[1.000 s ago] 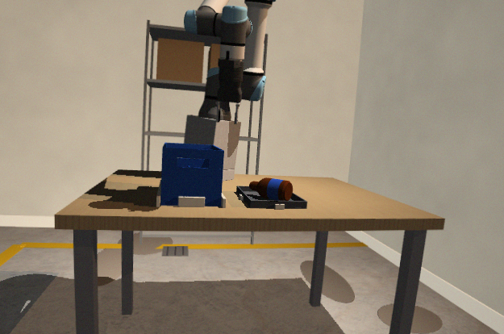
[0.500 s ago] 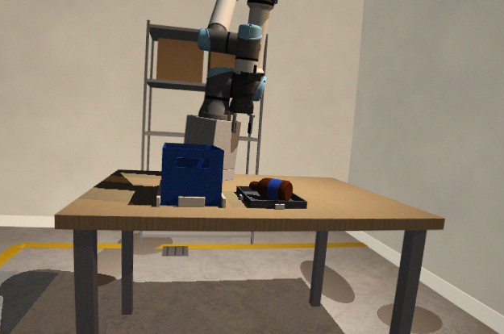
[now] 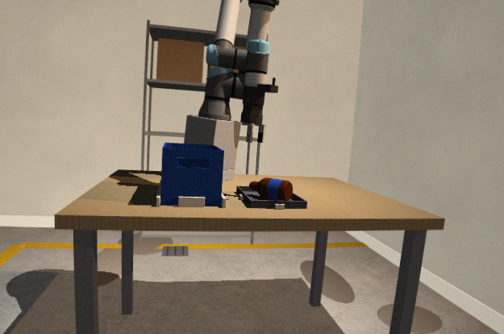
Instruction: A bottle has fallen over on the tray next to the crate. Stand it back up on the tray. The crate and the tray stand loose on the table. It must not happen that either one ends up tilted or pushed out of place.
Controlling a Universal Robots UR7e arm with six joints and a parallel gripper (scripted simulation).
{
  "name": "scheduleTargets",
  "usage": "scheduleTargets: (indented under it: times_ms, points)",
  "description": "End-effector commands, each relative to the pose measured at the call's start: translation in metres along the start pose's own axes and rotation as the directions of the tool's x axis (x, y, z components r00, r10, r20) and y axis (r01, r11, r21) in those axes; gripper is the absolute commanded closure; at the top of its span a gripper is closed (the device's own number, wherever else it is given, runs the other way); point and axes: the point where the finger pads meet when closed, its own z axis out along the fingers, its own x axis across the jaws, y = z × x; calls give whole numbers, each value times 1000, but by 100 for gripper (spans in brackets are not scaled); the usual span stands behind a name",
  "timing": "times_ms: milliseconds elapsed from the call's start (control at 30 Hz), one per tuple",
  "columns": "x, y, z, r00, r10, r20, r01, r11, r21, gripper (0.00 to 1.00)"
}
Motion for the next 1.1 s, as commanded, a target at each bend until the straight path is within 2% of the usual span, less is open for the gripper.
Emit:
scheduleTargets:
  times_ms: [0,367,400,1067]
  points:
    - [-18,-2,9,992,-123,-19,124,991,40,0]
    - [-27,-2,14,983,-181,-28,182,982,52,0]
    - [-27,-2,14,983,-181,-28,182,982,52,100]
    - [-27,-2,14,983,-181,-28,182,982,52,100]
